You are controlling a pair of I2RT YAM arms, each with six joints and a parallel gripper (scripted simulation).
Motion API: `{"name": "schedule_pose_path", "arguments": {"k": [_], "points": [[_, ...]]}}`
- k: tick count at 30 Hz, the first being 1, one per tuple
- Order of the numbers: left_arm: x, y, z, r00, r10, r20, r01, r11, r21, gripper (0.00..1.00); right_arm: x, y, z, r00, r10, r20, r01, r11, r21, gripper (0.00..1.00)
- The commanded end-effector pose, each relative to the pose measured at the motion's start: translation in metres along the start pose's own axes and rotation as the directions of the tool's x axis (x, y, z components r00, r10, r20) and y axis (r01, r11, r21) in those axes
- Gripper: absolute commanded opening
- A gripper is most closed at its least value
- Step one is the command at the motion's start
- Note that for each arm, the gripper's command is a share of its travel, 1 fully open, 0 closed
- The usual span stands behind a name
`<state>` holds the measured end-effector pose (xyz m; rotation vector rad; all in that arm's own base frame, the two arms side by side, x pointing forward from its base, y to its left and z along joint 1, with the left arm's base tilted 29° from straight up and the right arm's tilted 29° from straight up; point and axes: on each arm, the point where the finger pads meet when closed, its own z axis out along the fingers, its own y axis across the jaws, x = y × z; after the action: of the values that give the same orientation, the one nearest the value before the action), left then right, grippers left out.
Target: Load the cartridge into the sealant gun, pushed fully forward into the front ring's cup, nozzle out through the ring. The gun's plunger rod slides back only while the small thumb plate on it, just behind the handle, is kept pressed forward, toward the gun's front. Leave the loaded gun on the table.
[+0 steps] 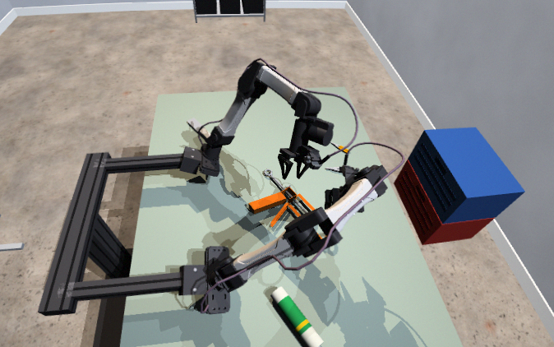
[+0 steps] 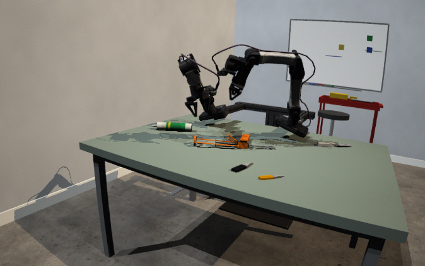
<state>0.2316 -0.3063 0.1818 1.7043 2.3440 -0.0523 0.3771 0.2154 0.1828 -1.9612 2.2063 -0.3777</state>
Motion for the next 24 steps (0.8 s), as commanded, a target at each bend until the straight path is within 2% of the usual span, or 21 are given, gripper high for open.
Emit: {"name": "schedule_pose_path", "arguments": {"k": [1, 3, 5, 9, 14, 19, 20, 22, 24], "points": [[0.010, 0.018, -0.009, 0.977, -0.207, 0.058, 0.210, 0.977, -0.037, 0.62, -0.021, 0.001, 0.009, 0.997, 0.081, -0.014, -0.080, 0.997, 0.023, 0.92], [0.019, 0.026, -0.010, 0.955, -0.291, 0.062, 0.293, 0.955, -0.042, 0.62, -0.027, 0.004, 0.013, 0.994, 0.110, -0.024, -0.109, 0.994, 0.023, 0.92], [0.019, 0.026, -0.010, 0.955, -0.291, 0.062, 0.293, 0.955, -0.042, 0.62, -0.027, 0.004, 0.013, 0.994, 0.110, -0.024, -0.109, 0.994, 0.023, 0.92], [0.038, 0.040, -0.010, 0.892, -0.447, 0.075, 0.451, 0.891, -0.050, 0.62, -0.036, 0.009, 0.021, 0.985, 0.167, -0.038, -0.166, 0.986, 0.025, 0.92], [0.064, 0.055, -0.010, 0.775, -0.626, 0.090, 0.632, 0.773, -0.057, 0.62, -0.051, 0.017, 0.034, 0.970, 0.237, -0.053, -0.235, 0.971, 0.037, 0.92], [0.089, 0.067, -0.010, 0.623, -0.773, 0.115, 0.781, 0.621, -0.058, 0.62, -0.065, 0.025, 0.045, 0.949, 0.307, -0.065, -0.304, 0.951, 0.054, 0.92], [0.094, 0.069, -0.010, 0.590, -0.798, 0.120, 0.807, 0.588, -0.058, 0.62, -0.067, 0.028, 0.047, 0.945, 0.319, -0.073, -0.316, 0.947, 0.055, 0.92], [0.094, 0.069, -0.010, 0.590, -0.798, 0.120, 0.807, 0.588, -0.058, 0.62, -0.067, 0.028, 0.047, 0.945, 0.319, -0.073, -0.316, 0.947, 0.055, 0.92], [0.105, 0.073, -0.009, 0.520, -0.844, 0.131, 0.854, 0.517, -0.056, 0.62, -0.066, 0.028, 0.052, 0.931, 0.355, -0.082, -0.351, 0.935, 0.059, 0.92]]}}
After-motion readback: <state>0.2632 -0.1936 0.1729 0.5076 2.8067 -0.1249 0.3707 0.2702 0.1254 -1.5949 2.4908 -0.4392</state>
